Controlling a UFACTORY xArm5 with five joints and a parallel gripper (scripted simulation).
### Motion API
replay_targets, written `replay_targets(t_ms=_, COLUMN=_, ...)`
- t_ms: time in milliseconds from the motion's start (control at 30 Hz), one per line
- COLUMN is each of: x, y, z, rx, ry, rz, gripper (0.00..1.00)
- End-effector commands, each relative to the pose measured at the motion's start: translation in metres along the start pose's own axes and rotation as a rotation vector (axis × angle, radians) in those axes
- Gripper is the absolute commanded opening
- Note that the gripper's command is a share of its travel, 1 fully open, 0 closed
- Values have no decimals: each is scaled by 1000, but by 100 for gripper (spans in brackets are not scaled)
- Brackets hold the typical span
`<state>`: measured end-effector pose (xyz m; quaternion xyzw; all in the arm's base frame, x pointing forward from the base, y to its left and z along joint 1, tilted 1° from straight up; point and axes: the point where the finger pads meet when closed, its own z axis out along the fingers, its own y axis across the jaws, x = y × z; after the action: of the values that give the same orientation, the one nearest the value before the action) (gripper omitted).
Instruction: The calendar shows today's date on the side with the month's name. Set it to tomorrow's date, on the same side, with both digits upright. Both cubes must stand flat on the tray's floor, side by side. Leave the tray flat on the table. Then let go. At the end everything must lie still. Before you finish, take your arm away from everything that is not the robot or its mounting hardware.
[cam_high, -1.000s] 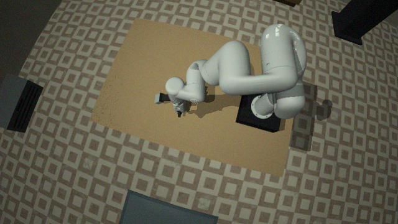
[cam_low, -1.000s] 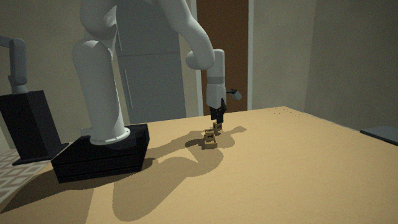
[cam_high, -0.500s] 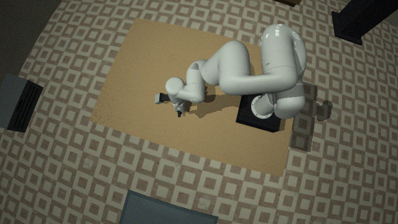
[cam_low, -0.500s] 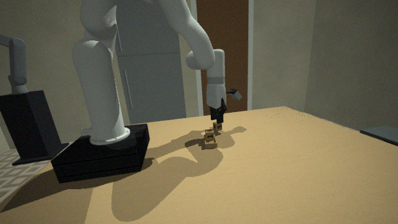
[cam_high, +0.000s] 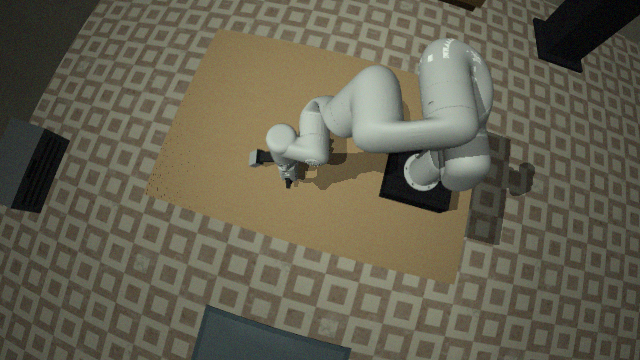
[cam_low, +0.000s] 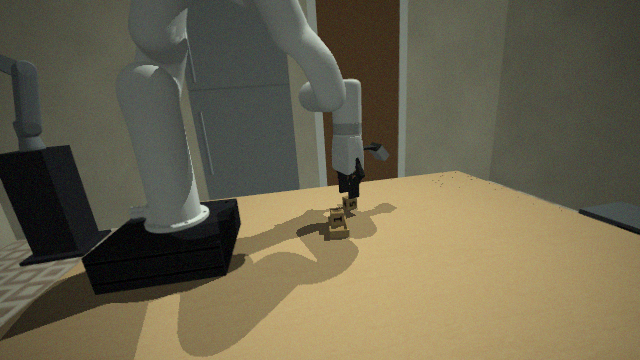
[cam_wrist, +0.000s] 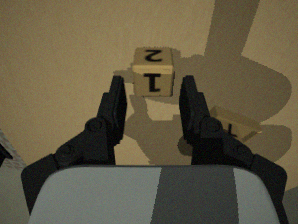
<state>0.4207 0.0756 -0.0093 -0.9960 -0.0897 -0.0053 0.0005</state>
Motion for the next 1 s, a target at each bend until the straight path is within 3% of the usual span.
replay_targets(t_ms=0, x=1, y=0, z=-2, rx=0, ry=3, rz=0, gripper=49)
replay_targets(t_ms=300, x=1, y=0, z=-17, rx=0, ry=4, rz=0, gripper=49)
replay_targets(t_ms=600, x=1, y=0, z=-45, rx=0, ry=4, rz=0, gripper=49)
replay_targets(t_ms=867, x=1, y=0, z=-48, rx=0, ry=6, rz=0, gripper=49)
replay_targets(t_ms=967, x=1, y=0, z=-49, rx=0, ry=63, rz=-1, gripper=49)
